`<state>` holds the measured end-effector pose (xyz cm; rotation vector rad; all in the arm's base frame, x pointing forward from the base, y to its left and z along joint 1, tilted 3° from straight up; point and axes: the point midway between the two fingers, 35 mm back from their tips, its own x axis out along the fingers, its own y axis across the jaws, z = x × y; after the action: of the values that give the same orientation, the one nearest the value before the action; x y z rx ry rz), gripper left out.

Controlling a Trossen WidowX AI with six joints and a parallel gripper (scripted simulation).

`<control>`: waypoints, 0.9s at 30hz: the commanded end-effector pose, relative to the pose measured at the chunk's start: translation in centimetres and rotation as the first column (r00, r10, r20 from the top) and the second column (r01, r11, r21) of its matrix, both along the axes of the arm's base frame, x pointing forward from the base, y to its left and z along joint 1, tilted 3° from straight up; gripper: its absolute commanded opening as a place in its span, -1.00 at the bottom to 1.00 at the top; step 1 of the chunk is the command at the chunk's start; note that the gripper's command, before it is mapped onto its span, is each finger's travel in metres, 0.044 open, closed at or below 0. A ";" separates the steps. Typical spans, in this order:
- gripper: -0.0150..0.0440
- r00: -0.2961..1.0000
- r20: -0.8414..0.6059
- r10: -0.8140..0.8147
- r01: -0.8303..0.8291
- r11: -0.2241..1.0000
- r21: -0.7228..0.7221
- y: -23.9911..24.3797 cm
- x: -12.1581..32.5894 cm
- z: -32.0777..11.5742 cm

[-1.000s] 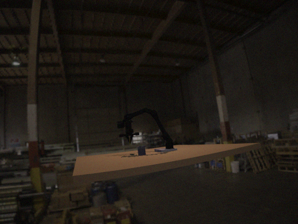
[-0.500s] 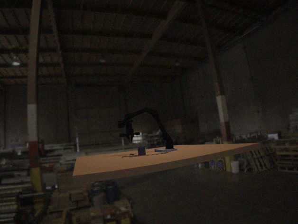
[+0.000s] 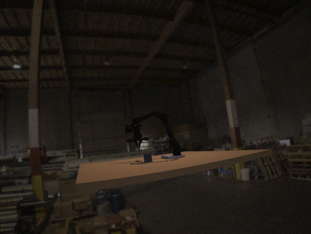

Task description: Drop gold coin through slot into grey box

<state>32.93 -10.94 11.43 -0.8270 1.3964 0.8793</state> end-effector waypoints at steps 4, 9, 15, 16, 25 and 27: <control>-0.49 1.000 0.005 -0.005 0.005 1.000 0.003 1.9 -0.6 0.2; -0.49 1.000 0.005 -0.005 0.005 1.000 0.004 3.1 -1.0 0.2; -0.49 1.000 0.004 -0.005 0.005 1.000 0.005 4.6 -1.7 0.3; -0.49 1.000 0.004 -0.005 0.005 1.000 0.005 4.8 -1.8 0.2; -0.49 1.000 0.003 -0.004 0.004 1.000 0.007 6.9 -2.9 0.2; -0.49 1.000 0.003 -0.004 0.004 1.000 0.007 7.3 -3.2 0.2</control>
<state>30.22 -4.45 11.54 -0.8241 1.3952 0.8830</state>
